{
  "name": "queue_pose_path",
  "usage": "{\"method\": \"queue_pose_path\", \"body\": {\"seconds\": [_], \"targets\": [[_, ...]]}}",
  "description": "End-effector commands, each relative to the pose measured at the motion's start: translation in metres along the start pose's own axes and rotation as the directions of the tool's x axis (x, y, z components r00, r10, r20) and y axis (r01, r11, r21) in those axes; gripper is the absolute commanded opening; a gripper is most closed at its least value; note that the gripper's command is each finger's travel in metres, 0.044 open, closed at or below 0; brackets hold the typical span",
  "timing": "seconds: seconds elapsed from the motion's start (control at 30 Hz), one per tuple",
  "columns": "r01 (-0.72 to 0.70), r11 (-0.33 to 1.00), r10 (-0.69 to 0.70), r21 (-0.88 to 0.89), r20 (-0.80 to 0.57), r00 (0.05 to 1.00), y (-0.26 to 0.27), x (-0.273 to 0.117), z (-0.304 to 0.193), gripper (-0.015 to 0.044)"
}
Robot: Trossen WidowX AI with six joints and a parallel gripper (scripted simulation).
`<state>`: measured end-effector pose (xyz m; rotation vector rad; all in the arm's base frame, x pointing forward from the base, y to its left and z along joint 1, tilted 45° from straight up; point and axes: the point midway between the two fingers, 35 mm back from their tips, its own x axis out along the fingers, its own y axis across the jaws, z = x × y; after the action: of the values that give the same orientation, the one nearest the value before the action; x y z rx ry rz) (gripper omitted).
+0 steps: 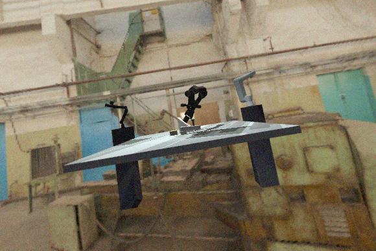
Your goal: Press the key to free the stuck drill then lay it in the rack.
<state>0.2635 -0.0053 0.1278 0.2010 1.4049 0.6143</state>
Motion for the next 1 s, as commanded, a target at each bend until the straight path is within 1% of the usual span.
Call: {"method": "queue_pose_path", "body": {"seconds": [0.0, 0.33, 0.73, 0.97], "targets": [[-0.237, 0.926, 0.232, 0.292, 0.053, 0.971, 0.014, 0.026, 0.008, 0.0], [-0.223, 0.935, 0.218, 0.275, 0.049, 0.975, 0.014, 0.024, 0.008, 0.0], [-0.238, 0.926, 0.232, 0.292, 0.054, 0.971, 0.018, 0.04, 0.009, 0.0], [-0.238, 0.926, 0.232, 0.292, 0.054, 0.971, 0.017, 0.042, 0.01, 0.0]]}}
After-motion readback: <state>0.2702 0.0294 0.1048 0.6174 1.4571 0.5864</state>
